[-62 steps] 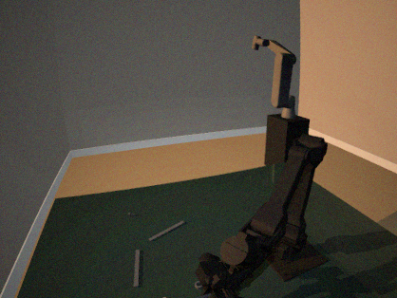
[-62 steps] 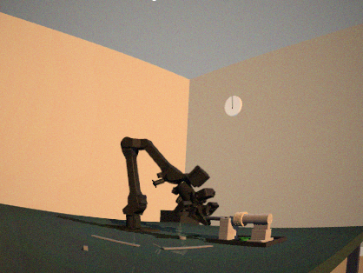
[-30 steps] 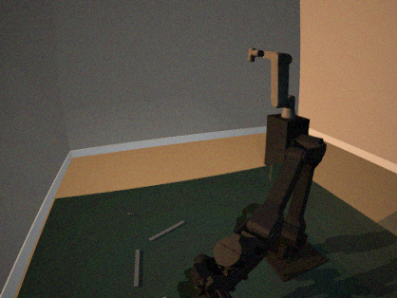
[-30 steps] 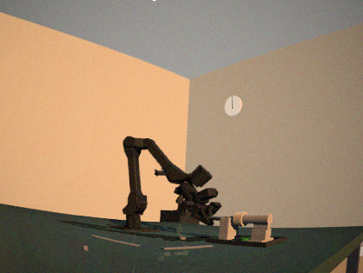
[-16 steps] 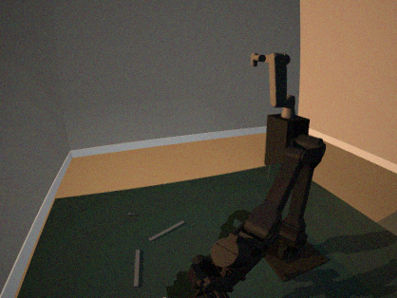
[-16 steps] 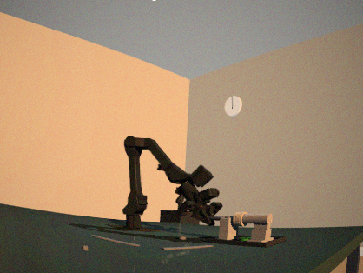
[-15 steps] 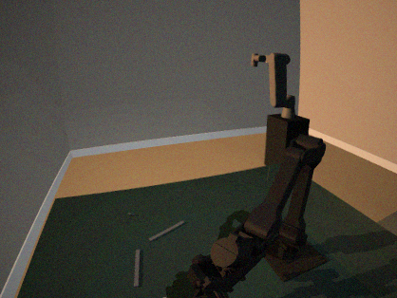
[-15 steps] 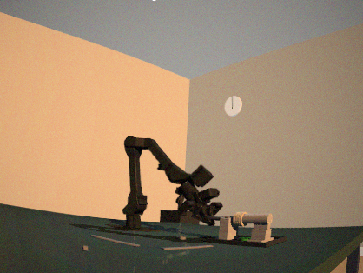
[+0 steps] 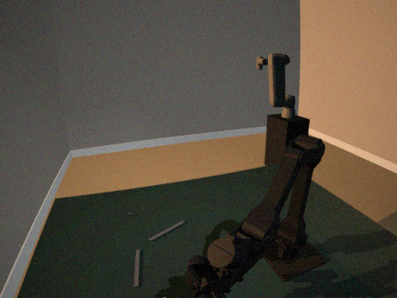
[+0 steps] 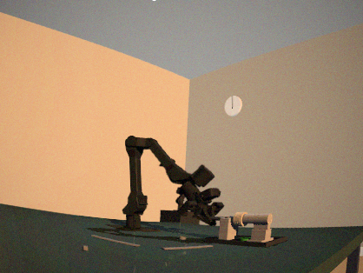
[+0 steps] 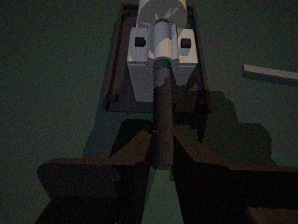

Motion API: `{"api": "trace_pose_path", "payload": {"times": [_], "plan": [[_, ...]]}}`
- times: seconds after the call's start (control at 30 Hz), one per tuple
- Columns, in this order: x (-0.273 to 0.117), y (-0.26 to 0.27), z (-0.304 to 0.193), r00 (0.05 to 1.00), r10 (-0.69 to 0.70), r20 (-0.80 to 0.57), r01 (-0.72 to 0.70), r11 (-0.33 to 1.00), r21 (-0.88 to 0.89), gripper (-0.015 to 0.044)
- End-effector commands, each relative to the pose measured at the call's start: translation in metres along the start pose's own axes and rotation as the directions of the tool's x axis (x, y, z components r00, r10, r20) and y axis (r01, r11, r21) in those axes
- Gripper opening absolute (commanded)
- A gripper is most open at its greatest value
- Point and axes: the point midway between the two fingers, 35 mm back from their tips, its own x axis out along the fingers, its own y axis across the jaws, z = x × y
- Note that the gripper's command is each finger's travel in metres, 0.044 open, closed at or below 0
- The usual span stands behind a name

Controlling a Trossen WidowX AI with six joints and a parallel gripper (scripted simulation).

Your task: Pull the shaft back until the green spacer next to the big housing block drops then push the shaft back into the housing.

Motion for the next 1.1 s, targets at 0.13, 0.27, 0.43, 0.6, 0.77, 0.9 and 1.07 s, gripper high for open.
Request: {"api": "trace_pose_path", "payload": {"times": [0.13, 0.27, 0.43, 0.6, 0.77, 0.9, 1.07], "plan": [[0.0024, 0.0005, 0.0044, 1.000, 0.002, 0.004, -0.002, 1.000, -0.001, 0.0000], [0.0035, 0.0005, 0.0056, 1.000, 0.002, 0.004, -0.002, 1.000, -0.001, 0.0000], [0.0048, 0.0005, 0.0071, 1.000, 0.002, 0.005, -0.002, 1.000, -0.001, 0.0000], [0.0062, 0.0005, 0.0085, 1.000, 0.002, 0.005, -0.002, 1.000, -0.001, 0.0000], [0.0076, 0.0005, 0.0100, 1.000, 0.002, 0.005, -0.002, 1.000, -0.001, 0.0000], [0.0086, 0.0005, 0.0111, 1.000, 0.002, 0.005, -0.002, 1.000, -0.001, 0.0000], [0.0100, 0.0004, 0.0126, 1.000, 0.002, 0.005, -0.002, 1.000, -0.001, 0.0000]]}}
